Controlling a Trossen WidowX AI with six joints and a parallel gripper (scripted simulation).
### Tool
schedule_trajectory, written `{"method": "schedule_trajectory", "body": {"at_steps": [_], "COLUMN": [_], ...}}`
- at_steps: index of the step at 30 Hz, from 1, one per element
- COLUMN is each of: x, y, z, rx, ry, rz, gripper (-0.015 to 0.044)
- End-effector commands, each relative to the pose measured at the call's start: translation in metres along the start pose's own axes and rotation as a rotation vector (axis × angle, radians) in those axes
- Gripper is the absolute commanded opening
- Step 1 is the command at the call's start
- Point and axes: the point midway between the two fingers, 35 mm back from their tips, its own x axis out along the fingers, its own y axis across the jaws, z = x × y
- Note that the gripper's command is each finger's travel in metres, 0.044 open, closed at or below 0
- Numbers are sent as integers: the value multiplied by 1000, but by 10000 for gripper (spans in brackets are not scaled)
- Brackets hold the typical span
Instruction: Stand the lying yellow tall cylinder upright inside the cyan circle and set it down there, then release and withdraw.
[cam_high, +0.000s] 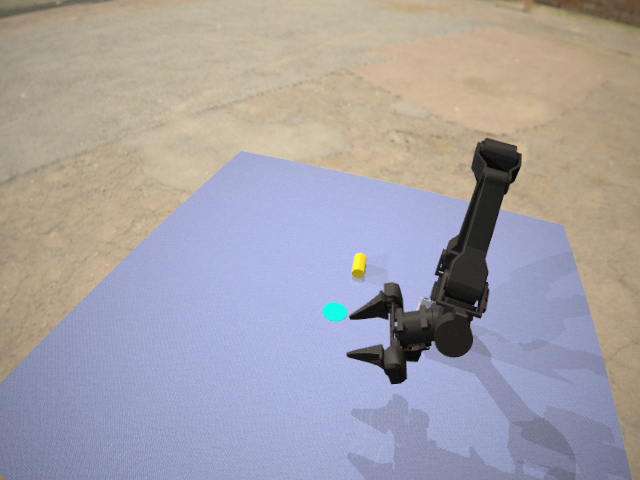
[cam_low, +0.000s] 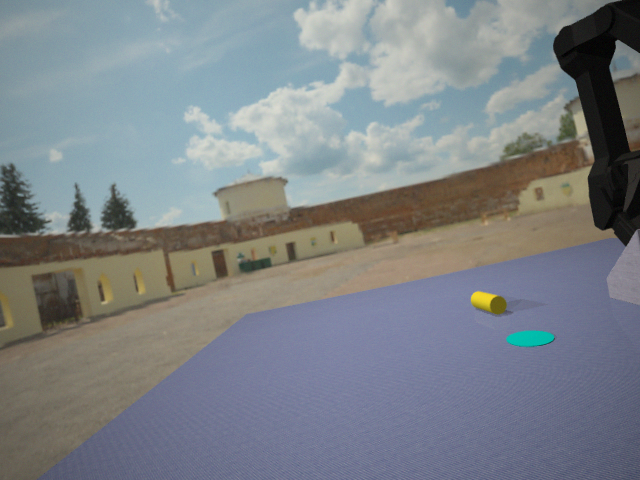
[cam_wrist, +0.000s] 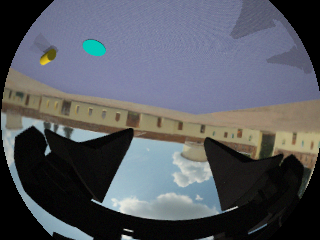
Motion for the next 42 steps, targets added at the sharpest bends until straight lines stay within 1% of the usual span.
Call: {"method": "schedule_trajectory", "body": {"at_steps": [1,3,4,11,18,25,31,37,42], "x": [1,6,10,36,57,65,68,70,68], "y": [1,7,12,54,109,141,172,203,231], "z": [-1,-5,-9,-29,-41,-43,-42,-39,-34], "rx": [17,151,254,973,1665,2018,2317,2604,2828], "ry": [-4,-38,-63,-189,-214,-173,-96,28,179], "rz": [2,21,39,219,490,667,841,1034,1209], "gripper": [374,321,309,309,309,309,309,309,309]}}
